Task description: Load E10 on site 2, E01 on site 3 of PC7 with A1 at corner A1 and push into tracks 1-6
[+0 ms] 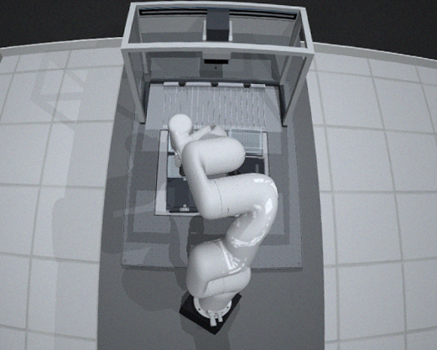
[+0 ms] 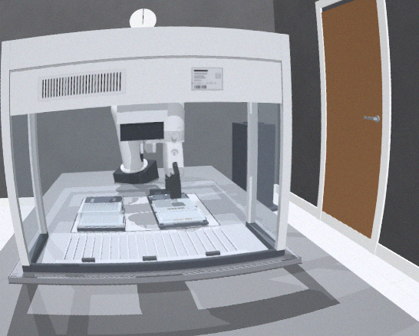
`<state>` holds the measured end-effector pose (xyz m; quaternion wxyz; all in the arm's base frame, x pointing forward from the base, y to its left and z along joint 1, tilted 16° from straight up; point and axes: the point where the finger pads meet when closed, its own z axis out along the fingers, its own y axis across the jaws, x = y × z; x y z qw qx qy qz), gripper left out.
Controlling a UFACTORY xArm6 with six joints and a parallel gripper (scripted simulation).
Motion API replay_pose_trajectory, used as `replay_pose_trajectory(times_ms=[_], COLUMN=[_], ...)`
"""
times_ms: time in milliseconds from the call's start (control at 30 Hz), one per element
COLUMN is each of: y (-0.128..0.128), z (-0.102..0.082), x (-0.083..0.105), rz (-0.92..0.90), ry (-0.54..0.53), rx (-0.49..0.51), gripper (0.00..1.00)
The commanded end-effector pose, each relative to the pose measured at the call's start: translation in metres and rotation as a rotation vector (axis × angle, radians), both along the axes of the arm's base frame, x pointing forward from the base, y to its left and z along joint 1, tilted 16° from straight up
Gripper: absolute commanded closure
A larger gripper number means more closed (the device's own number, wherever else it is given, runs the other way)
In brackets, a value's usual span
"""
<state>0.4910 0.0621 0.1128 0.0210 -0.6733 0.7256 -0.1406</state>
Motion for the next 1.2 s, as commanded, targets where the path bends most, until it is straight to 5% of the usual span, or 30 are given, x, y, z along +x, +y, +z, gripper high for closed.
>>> replay_pose_trajectory(times_ms=[0,1167], y=[0.002,0.011], z=[0.012,0.062], x=[-0.001,-0.013], rz=[0.000,0.000], ry=[-0.003,-0.003], rx=[0.001,0.001], gripper=[0.00,0.00])
